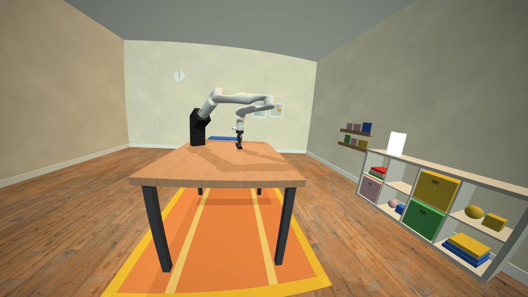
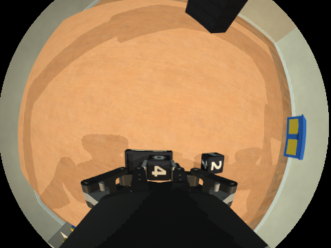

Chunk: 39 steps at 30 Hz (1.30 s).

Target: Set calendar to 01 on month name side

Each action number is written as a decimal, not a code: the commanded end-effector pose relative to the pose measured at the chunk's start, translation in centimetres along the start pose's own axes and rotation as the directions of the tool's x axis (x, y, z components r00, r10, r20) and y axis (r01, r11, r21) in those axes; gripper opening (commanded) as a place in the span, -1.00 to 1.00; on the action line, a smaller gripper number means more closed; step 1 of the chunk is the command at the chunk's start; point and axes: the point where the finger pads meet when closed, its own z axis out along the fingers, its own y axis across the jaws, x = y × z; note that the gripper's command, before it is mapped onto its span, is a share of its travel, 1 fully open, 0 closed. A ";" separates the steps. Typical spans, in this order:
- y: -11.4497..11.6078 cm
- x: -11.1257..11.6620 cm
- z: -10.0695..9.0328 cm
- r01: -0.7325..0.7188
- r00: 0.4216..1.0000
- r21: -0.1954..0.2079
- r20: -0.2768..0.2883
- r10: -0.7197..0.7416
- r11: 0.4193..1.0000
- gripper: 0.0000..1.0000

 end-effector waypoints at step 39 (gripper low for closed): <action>0.0 0.0 -5.0 0.000 1.000 -0.001 0.001 0.000 1.000 -0.03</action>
